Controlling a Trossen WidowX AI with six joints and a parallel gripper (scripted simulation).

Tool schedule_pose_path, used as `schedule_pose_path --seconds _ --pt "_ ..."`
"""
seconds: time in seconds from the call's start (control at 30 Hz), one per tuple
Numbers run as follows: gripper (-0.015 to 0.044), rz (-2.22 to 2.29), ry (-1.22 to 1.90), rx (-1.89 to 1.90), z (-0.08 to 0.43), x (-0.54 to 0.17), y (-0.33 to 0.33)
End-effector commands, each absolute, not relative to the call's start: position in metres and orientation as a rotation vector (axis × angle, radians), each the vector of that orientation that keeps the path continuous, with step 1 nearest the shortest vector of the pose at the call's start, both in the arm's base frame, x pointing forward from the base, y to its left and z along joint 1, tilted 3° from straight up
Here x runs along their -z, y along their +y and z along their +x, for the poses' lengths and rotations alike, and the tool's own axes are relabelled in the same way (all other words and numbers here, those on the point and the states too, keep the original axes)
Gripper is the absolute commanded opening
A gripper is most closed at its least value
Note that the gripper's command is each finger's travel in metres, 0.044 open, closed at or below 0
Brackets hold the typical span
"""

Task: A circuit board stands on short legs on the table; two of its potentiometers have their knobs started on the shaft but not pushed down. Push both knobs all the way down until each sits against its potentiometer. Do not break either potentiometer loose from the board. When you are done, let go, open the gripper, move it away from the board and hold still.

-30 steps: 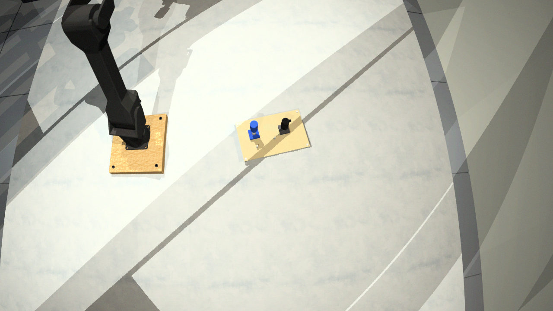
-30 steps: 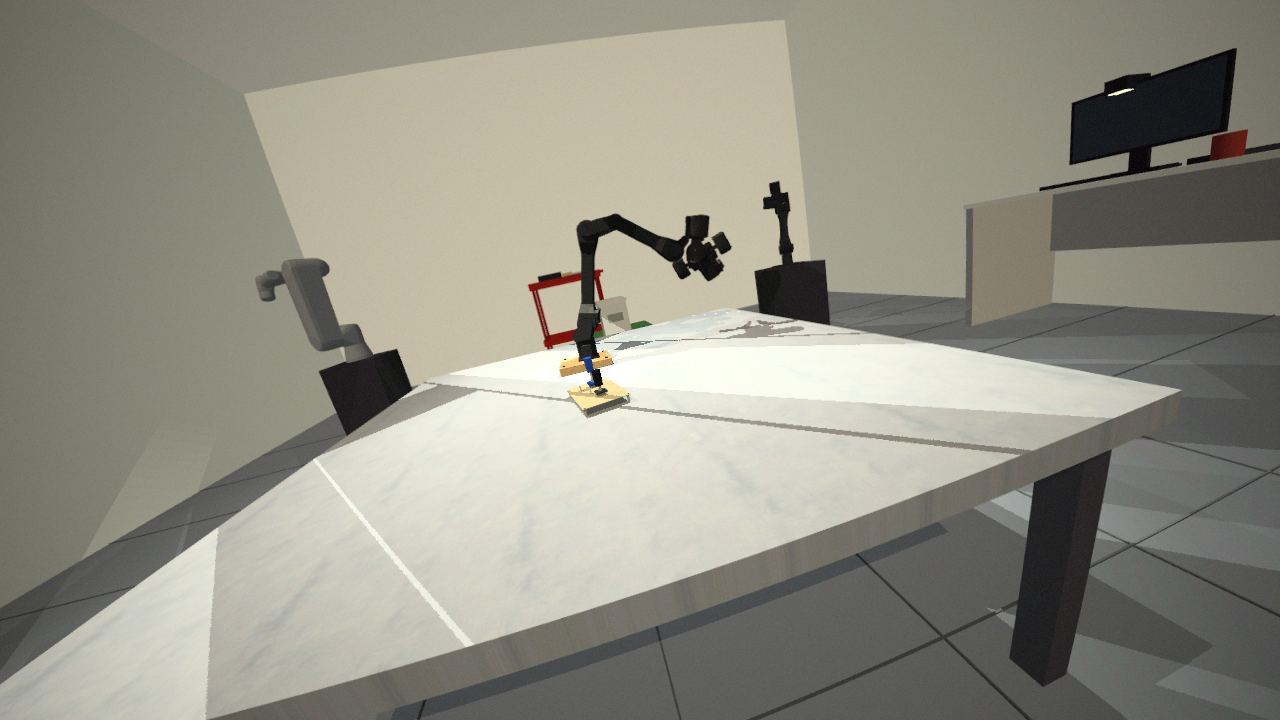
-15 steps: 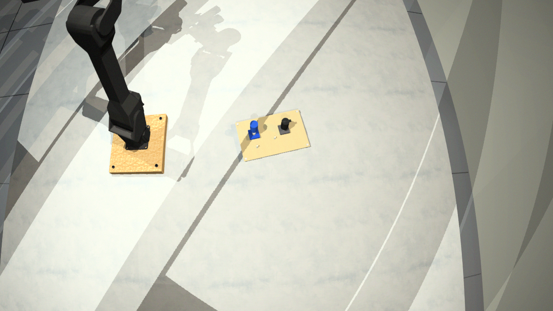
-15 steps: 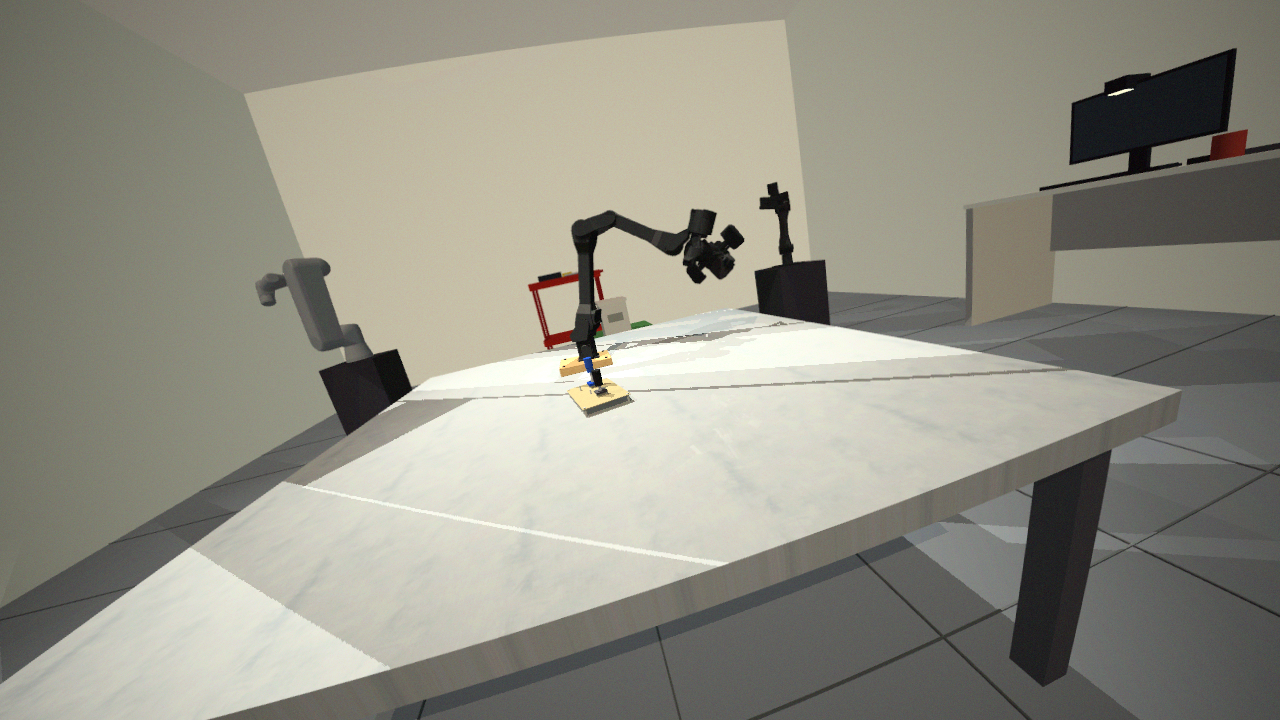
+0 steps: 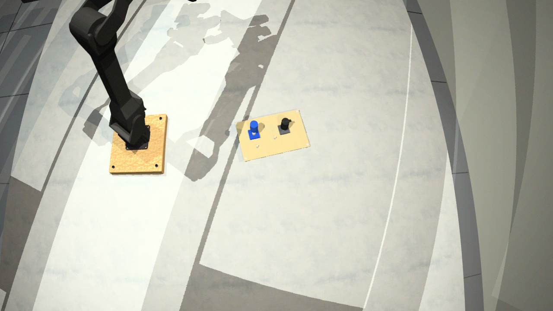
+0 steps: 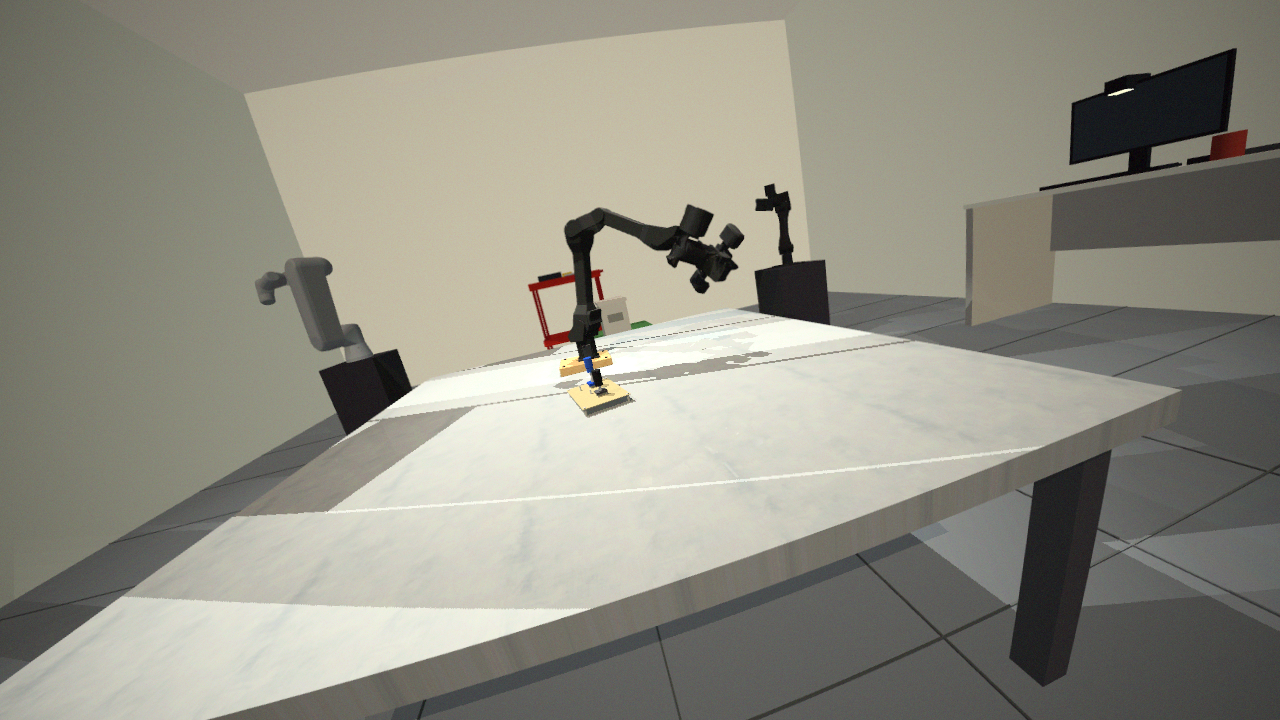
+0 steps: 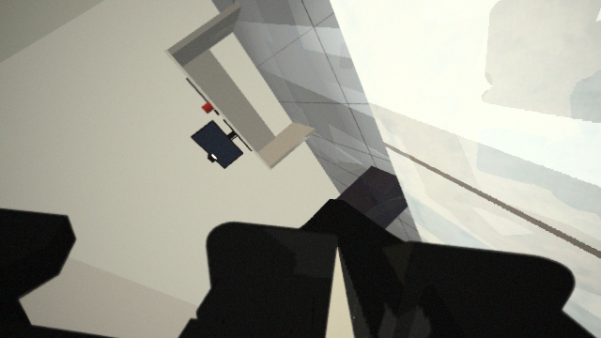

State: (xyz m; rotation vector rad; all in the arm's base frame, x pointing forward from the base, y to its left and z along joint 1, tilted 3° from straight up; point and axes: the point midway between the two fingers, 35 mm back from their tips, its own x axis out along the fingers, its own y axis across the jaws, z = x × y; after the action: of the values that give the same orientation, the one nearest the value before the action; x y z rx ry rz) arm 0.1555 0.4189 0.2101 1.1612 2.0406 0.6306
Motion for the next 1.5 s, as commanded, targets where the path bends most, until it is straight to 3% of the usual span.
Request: schedule_pose_path --seconds 0.0,0.43,0.8,1.13,1.47 --pt "0.0000 1.150 1.898 -0.630 0.187 -0.206 0.404" --pt "0.0000 0.954 1.532 -0.487 0.283 -0.173 0.325" --pt "0.0000 0.642 1.376 -0.316 0.333 -0.149 0.223" --pt "0.0000 0.302 1.385 -0.186 0.342 -0.136 0.119" --pt "0.0000 -0.033 1.525 -0.139 0.317 -0.137 0.019"
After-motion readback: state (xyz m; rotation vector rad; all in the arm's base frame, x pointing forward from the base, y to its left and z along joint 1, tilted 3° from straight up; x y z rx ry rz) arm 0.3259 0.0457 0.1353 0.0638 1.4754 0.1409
